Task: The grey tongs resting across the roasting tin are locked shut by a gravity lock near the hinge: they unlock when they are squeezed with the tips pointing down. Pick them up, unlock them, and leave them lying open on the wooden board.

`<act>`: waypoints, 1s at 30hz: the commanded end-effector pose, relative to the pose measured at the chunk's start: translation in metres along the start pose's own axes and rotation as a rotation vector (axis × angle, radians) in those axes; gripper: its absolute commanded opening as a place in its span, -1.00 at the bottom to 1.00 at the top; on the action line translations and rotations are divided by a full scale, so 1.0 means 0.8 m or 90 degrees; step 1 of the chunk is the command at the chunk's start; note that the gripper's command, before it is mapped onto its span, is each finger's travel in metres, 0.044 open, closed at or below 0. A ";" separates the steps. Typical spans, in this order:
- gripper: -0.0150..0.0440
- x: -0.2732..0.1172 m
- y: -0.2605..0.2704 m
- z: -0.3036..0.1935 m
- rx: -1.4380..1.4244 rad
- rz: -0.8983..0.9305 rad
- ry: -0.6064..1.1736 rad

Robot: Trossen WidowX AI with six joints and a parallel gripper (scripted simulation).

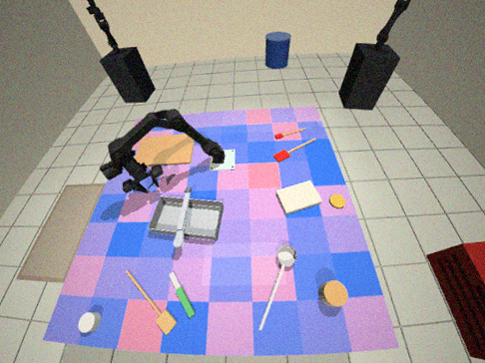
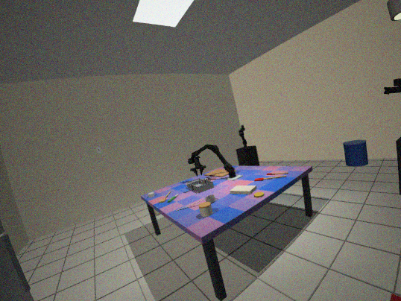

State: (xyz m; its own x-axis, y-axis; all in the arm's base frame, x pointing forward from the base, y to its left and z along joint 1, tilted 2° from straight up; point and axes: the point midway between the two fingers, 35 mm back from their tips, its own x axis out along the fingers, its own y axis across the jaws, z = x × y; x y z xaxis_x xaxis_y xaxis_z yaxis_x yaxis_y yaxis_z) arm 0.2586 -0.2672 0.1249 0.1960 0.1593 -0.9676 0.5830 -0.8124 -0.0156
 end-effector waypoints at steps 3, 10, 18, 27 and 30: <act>0.39 0.005 -0.020 -0.063 0.017 -0.036 0.021; 0.39 0.016 -0.062 -0.130 0.155 -0.130 0.019; 0.39 0.021 -0.112 -0.184 0.313 -0.225 -0.028; 0.39 0.020 -0.108 -0.176 0.314 -0.223 -0.026; 0.39 0.020 -0.108 -0.176 0.314 -0.223 -0.026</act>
State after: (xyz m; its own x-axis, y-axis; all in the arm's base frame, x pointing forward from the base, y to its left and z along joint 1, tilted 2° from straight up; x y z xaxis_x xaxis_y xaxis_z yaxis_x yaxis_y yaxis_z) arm 0.3227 -0.1141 0.1455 0.0197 0.4490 -0.8933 0.1733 -0.8815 -0.4392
